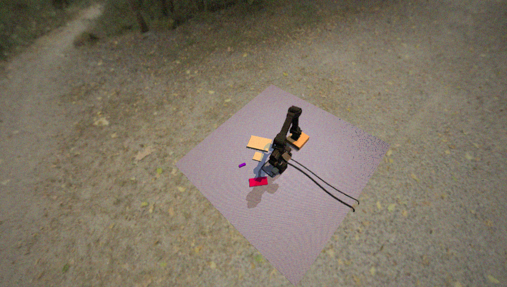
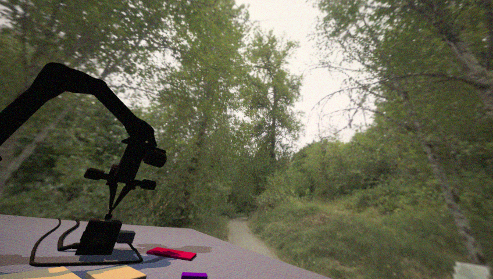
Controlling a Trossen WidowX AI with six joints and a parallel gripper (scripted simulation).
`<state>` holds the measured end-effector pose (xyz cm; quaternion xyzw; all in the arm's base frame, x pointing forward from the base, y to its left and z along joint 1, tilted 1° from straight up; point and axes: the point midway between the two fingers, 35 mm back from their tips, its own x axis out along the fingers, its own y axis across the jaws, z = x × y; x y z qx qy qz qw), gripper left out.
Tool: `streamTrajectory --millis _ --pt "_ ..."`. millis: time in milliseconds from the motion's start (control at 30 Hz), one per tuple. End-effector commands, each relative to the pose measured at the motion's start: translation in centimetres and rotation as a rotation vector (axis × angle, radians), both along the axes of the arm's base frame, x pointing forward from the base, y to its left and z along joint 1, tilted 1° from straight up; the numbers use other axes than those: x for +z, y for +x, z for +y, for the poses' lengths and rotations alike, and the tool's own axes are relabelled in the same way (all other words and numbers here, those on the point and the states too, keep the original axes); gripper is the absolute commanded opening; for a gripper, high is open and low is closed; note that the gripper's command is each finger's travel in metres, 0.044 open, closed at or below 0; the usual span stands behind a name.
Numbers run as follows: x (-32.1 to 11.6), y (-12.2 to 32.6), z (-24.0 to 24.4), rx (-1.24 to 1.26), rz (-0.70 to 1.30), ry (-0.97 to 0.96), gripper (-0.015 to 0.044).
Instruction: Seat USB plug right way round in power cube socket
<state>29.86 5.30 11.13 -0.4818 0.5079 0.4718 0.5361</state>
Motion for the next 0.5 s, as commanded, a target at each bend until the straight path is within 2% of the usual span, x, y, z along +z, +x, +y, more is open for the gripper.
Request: streamTrajectory --millis 0,467 --pt "0.03 0.02 0.0 0.0 -0.001 0.0 0.0" --pt "0.7 -0.02 -0.01 0.0 0.0 0.0 0.0"
